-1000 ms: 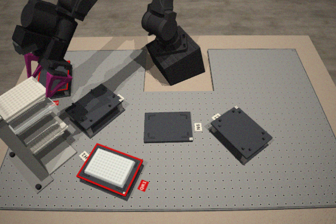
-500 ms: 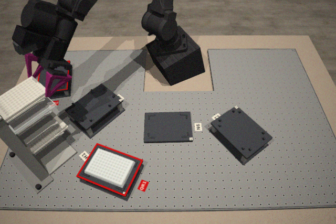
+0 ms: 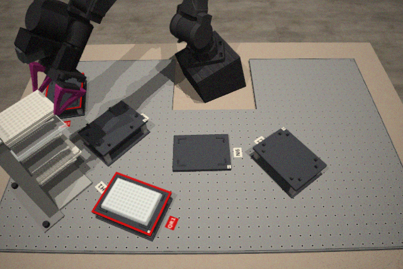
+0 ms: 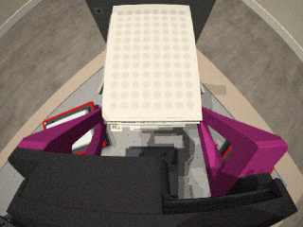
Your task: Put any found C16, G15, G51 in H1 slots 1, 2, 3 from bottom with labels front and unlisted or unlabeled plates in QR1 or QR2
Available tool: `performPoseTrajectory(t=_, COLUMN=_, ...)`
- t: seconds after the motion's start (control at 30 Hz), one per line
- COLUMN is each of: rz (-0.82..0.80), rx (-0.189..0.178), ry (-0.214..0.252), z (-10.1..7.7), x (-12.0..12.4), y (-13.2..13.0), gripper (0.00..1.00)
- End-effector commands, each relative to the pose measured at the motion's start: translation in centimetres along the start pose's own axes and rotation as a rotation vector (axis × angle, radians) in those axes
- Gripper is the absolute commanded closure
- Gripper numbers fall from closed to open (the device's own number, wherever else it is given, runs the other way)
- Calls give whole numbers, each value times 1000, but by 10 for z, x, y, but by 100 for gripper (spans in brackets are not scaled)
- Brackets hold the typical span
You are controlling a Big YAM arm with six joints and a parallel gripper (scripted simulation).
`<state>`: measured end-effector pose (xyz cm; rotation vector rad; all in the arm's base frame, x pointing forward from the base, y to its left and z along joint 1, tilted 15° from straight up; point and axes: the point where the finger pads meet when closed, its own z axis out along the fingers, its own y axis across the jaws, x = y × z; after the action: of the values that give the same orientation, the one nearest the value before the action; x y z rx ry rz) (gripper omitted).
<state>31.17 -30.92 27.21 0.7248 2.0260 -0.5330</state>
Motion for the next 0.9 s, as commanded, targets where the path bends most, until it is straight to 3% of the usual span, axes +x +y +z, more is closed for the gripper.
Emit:
performPoseTrajectory(t=0.0, rz=5, rx=-4, ry=-22, z=-11, x=-6, y=2, gripper=14)
performPoseTrajectory(t=0.87, rz=1, rx=8, ry=-21, z=-33, x=17, y=-4, gripper=14)
